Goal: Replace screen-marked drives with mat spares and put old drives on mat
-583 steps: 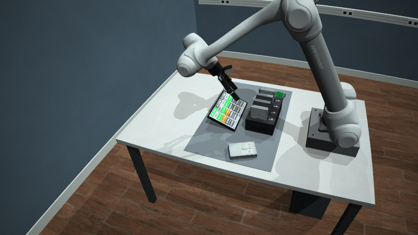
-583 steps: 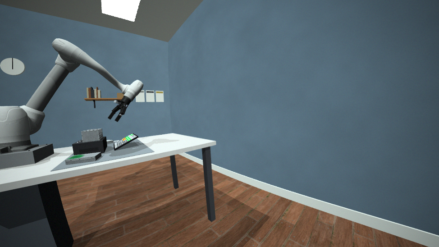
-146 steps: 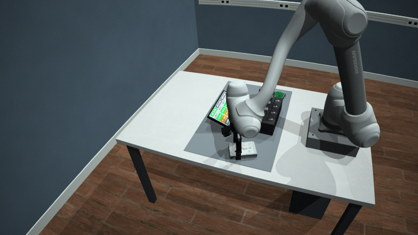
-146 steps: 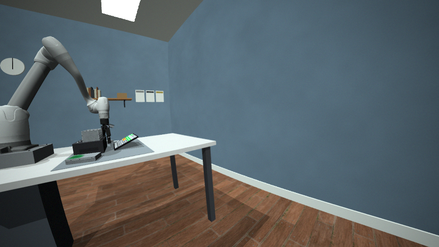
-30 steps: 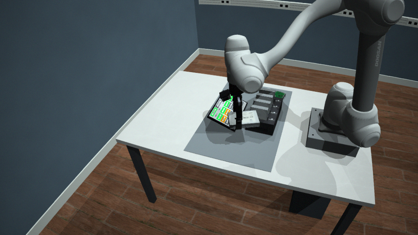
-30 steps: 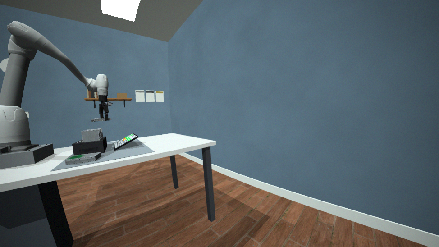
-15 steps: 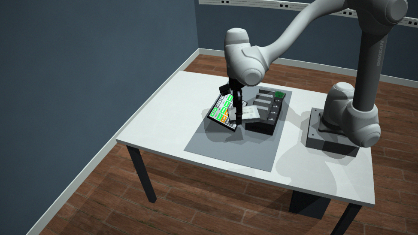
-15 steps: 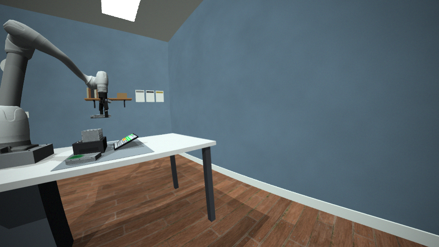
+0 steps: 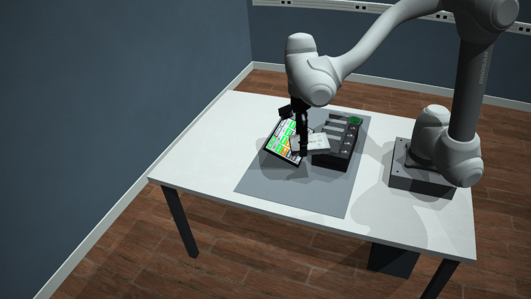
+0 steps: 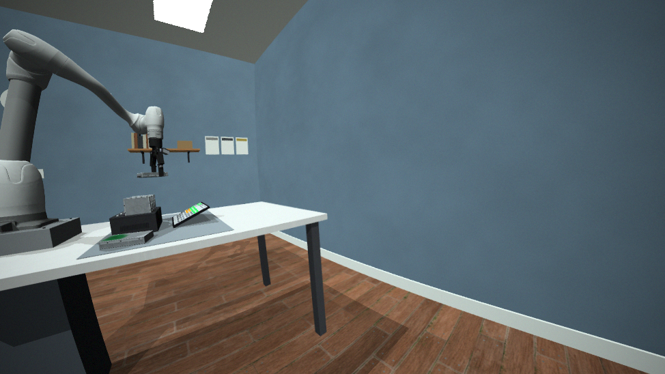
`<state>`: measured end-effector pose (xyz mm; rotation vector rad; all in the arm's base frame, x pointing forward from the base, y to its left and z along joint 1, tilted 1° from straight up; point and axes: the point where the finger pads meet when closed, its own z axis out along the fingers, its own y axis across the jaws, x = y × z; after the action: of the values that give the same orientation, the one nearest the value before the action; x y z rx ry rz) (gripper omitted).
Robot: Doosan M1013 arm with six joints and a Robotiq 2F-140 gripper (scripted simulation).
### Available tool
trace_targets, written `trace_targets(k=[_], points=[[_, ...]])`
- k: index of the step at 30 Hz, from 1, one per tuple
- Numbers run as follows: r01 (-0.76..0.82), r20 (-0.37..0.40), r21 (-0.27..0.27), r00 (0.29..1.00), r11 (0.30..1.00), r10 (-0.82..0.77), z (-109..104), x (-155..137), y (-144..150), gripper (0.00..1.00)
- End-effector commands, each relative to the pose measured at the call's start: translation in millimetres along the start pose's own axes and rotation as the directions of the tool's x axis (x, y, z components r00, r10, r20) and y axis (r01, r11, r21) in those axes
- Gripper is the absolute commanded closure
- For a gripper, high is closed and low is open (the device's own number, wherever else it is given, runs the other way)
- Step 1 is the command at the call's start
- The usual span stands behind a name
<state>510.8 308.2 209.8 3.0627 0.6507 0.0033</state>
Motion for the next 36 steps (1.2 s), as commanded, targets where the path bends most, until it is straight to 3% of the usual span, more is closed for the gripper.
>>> trace_targets(k=[1,11,20,36], points=[[0.0,-0.001,0.001,1.0,1.0,0.0,-1.1,0.3,-0.1,0.9],[-0.012,-0.001,0.001,1.0,1.0,0.012,-1.2,0.3,-0.1,0.9],[-0.116,-0.001,0.001,0.993,0.993,0.116,-1.2,0.3,-0.1,0.9],[-0.438,-0.001,0.001,0.899,0.899,0.438,-1.2,0.3,-0.1,0.9]])
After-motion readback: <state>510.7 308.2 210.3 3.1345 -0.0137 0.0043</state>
